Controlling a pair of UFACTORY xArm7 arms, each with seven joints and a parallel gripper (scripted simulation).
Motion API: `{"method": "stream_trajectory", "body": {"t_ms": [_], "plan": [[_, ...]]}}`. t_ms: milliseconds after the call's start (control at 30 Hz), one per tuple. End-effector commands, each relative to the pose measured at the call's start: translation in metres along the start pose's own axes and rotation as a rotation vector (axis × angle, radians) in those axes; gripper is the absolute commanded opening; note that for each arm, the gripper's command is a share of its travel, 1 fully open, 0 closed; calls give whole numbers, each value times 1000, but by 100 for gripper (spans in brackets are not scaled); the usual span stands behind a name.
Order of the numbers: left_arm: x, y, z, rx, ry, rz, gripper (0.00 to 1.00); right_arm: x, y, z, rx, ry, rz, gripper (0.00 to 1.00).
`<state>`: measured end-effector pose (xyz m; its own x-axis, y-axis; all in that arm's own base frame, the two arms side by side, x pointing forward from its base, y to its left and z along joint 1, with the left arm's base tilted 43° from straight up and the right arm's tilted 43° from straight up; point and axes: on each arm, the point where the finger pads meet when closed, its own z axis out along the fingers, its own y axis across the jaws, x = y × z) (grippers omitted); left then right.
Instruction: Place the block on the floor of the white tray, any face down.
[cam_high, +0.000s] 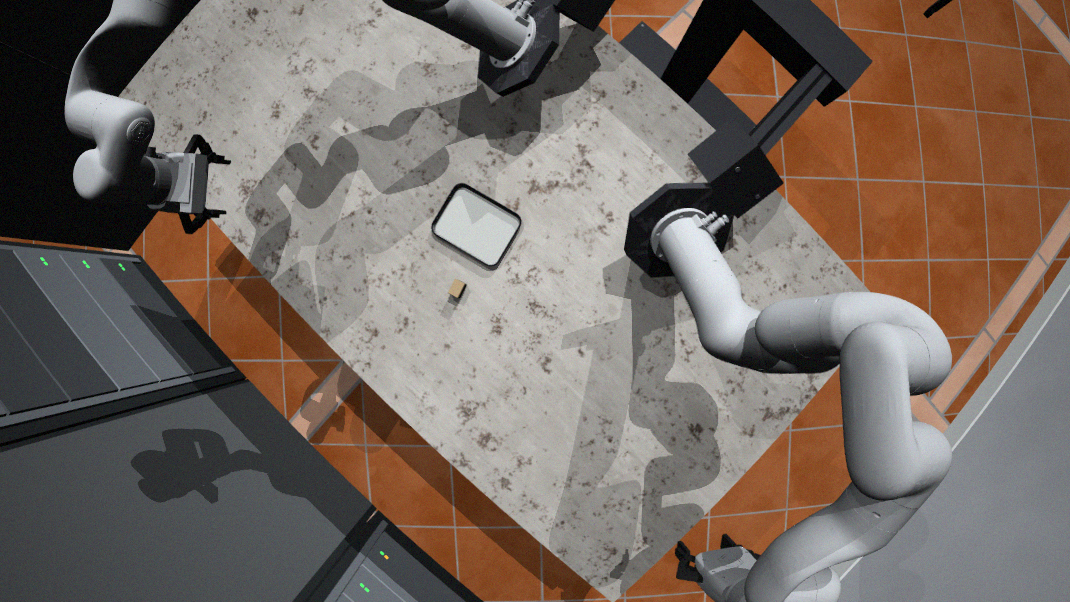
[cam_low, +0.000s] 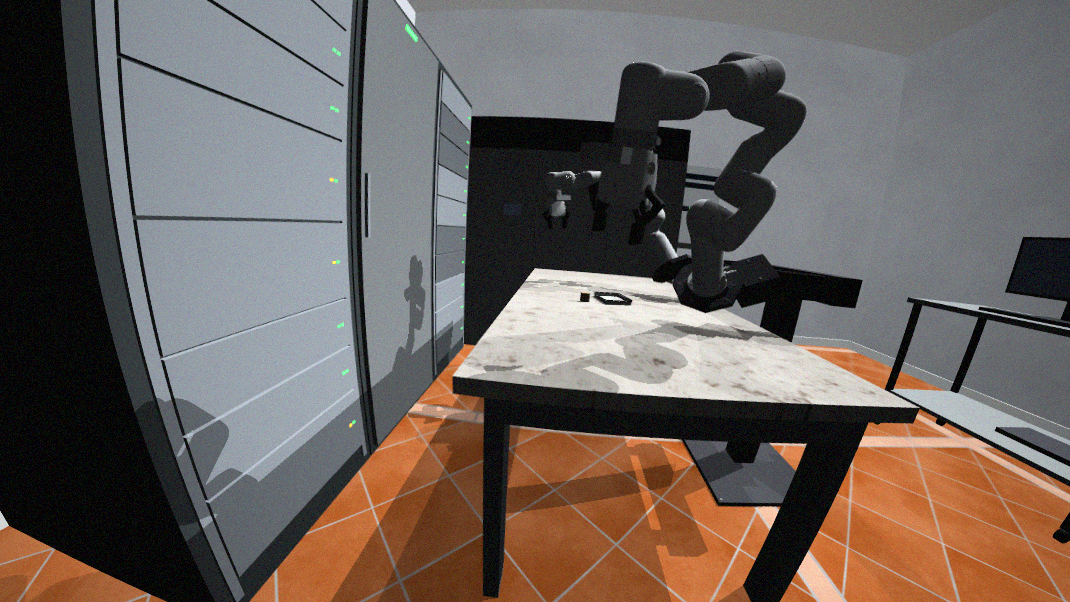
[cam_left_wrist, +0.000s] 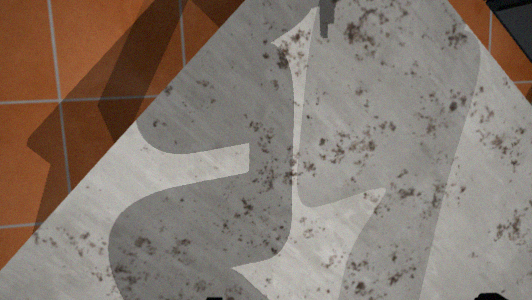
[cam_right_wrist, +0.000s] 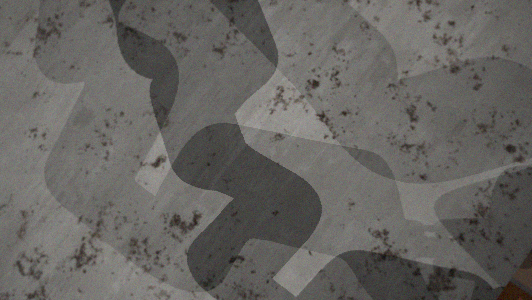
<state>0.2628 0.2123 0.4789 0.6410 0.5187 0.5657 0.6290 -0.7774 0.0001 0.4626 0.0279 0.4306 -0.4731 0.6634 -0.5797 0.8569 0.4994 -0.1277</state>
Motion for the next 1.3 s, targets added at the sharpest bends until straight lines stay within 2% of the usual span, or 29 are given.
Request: {"method": "stream_trajectory", "body": {"t_ms": [0, 267, 333, 533, 833, 900, 967, 1267], "plan": [[1, -29, -2, 49, 4, -71, 100, 0, 1, -2, -4, -1, 0, 100], [-4, -70, -5, 118, 4, -171, 100, 0, 1, -2, -4, -1, 0, 100], [-4, -70, -5, 118, 4, -171, 100, 0, 1, -2, -4, -1, 0, 100], [-10, -99, -9, 168, 4, -243, 100, 0, 1, -2, -4, -1, 0, 100], [-25, -143, -19, 248, 4, -359, 100, 0, 1, -2, -4, -1, 0, 100], [-25, -143, -19, 248, 4, -359, 100, 0, 1, -2, -4, -1, 0, 100], [-31, -160, -24, 278, 4, -404, 100, 0, 1, -2, -4, -1, 0, 100], [-46, -189, -34, 336, 4, -487, 100, 0, 1, -2, -4, -1, 0, 100]]}}
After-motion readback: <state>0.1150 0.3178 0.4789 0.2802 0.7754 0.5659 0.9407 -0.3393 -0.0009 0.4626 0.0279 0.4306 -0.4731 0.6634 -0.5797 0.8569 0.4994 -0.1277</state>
